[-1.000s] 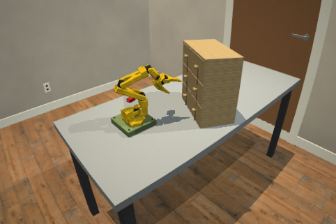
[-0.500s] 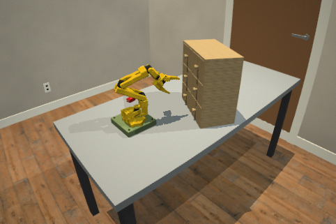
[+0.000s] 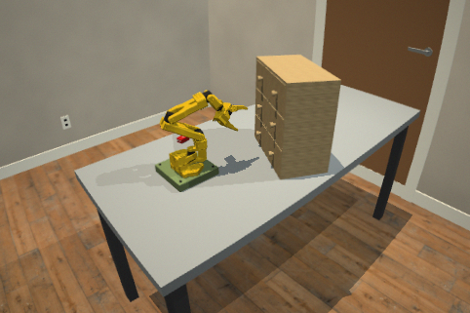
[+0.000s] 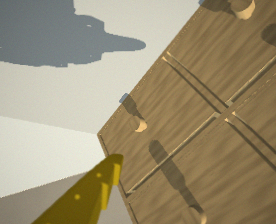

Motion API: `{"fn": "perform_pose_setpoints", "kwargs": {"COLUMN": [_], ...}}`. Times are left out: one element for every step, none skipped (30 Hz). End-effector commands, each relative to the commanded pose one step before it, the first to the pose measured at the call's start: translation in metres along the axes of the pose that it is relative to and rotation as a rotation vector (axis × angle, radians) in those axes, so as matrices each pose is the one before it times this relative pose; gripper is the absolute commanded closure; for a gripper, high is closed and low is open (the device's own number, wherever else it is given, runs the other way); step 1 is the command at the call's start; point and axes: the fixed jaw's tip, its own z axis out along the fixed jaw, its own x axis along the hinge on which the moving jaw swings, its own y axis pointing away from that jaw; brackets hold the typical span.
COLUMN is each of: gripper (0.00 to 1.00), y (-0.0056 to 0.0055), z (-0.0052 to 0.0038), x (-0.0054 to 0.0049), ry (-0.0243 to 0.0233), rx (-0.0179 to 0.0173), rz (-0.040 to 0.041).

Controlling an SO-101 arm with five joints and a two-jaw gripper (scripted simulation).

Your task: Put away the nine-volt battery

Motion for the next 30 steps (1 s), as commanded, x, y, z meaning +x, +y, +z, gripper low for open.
{"fn": "perform_pose_setpoints", "kwargs": {"gripper": [0.50,0.50,0.50,0.50,0.50,0.50,0.50,0.50,0.50,0.50,0.50,0.50,0.50,0.50,0.50,0.50,0.50,0.50,0.50,0.50,0.50,0.50,0.50,0.50,0.50,0.50,0.50,0.50,0.50,0.50], "y": [-0.00487,-0.00006,-0.00007,-0.00007,-0.00007,-0.00007,-0.00008,-0.00008,0.00000,0.00000,-0.00008,-0.00008,-0.00009,-0.00009,-0.00009,-0.00009,-0.00010,-0.00010,-0.00010,-0.00010,-0.00011,-0.00011,-0.00011,-0.00011,-0.00011,0.00000,0.00000,-0.00011,-0.00012,-0.00012], "z": [-0.002250,0.000002,0.000002,0.000002,0.000002,0.000003,0.000002,0.000003,0.000000,0.000000,0.000002,0.000003,0.000002,0.000003,0.000002,0.000003,0.000002,0.000003,0.000002,0.000003,0.000003,0.000004,0.000003,0.000004,0.000003,0.000000,0.000000,0.000004,0.000003,0.000004], "x": [0.00024,0.00008,0.00009,0.00009,0.00009,0.00009,0.00009,0.00009,0.00000,0.00000,0.00010,0.00010,0.00010,0.00010,0.00010,0.00011,0.00011,0.00011,0.00011,0.00011,0.00012,0.00012,0.00012,0.00012,0.00013,0.00000,0.00000,0.00013,0.00013,0.00013], "ry": [0.00448,-0.00042,-0.00041,-0.00040,-0.00039,-0.00039,-0.00038,-0.00038,0.00000,0.00000,-0.00037,-0.00036,-0.00035,-0.00035,-0.00033,-0.00033,-0.00032,-0.00032,-0.00030,-0.00030,-0.00028,-0.00028,-0.00026,-0.00026,-0.00024,0.00000,0.00000,-0.00024,-0.00022,-0.00022], "rx": [0.03209,0.00022,0.00024,0.00024,0.00026,0.00026,0.00028,0.00028,0.00000,0.00000,0.00030,0.00030,0.00032,0.00032,0.00034,0.00033,0.00035,0.00035,0.00037,0.00036,0.00038,0.00038,0.00039,0.00039,0.00041,0.00000,0.00000,0.00040,0.00042,0.00042], "rz": [-0.10512,-0.02499,-0.02498,-0.02499,-0.02498,-0.02499,-0.02498,-0.02499,0.00000,0.00000,-0.02498,-0.02499,-0.02498,-0.02499,-0.02498,-0.02499,-0.02498,-0.02499,-0.02498,-0.02499,-0.02498,-0.02499,-0.02498,-0.02499,-0.02498,0.00000,0.00000,-0.02499,-0.02498,-0.02499]}}
